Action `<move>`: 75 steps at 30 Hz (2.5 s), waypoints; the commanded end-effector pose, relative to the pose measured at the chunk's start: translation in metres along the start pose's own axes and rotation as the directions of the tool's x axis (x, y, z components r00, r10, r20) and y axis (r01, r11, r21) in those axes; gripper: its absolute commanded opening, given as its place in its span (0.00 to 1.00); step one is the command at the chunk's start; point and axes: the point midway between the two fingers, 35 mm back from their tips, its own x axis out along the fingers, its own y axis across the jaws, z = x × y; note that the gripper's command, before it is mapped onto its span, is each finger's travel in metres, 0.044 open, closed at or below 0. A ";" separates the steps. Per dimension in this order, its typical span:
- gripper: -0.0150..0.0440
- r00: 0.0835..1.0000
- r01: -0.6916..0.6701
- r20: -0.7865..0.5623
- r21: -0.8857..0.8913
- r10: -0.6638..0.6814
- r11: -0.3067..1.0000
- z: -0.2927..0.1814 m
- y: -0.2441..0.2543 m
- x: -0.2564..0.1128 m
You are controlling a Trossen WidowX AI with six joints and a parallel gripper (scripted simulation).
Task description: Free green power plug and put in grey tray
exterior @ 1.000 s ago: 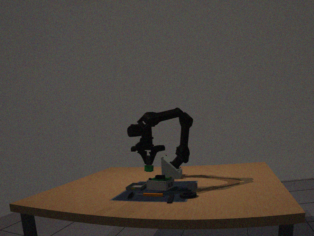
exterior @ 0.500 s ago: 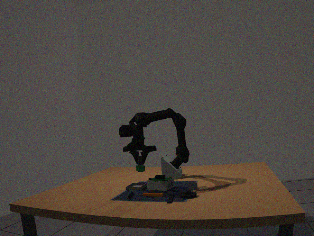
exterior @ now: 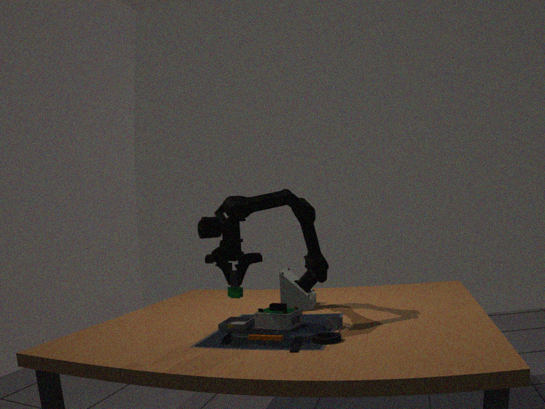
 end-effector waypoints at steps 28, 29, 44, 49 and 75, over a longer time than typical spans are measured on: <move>0.25 1.000 0.005 0.003 -0.009 -0.005 1.000 0.002 -0.001 0.040; 0.25 1.000 0.005 0.003 -0.009 -0.005 1.000 0.003 -0.001 0.042; 0.25 1.000 0.005 0.004 -0.010 -0.004 1.000 0.004 -0.001 0.066; 0.25 1.000 0.004 0.004 -0.010 -0.004 1.000 0.003 -0.001 0.075; 0.25 1.000 0.002 0.003 -0.010 -0.002 1.000 0.002 -0.001 0.096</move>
